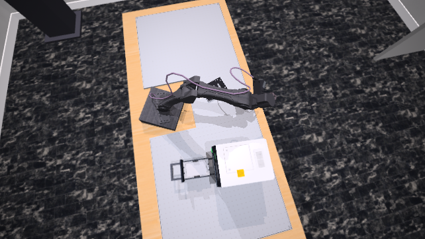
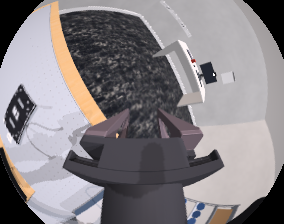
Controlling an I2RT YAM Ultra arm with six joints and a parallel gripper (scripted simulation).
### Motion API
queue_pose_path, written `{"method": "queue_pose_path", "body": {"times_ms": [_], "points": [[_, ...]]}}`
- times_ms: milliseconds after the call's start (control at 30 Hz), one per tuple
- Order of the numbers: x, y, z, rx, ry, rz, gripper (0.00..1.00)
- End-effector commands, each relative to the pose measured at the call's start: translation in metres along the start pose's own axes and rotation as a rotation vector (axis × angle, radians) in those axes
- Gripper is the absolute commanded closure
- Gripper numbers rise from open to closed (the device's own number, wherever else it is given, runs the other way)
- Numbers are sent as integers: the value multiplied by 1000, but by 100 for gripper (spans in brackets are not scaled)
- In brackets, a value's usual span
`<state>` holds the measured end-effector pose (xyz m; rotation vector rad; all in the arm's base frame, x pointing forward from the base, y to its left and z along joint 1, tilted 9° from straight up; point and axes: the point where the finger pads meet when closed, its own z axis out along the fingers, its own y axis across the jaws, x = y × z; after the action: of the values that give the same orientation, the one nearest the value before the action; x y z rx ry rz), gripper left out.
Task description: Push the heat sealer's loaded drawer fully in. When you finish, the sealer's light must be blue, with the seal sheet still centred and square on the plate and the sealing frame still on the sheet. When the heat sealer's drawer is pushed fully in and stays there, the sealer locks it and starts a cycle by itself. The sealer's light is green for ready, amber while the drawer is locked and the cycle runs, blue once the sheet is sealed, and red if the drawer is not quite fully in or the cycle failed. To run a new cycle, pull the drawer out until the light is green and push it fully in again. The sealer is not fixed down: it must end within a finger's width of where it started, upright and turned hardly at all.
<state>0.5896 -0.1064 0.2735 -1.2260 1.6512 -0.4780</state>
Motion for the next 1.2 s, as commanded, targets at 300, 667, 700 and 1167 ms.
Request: {"method": "queue_pose_path", "body": {"times_ms": [300,667,700,1167], "points": [[25,-31,-44,102,125,115,55],[54,-45,-73,180,225,212,55],[50,-57,-81,202,217,199,55],[74,-71,-117,284,297,293,55]]}}
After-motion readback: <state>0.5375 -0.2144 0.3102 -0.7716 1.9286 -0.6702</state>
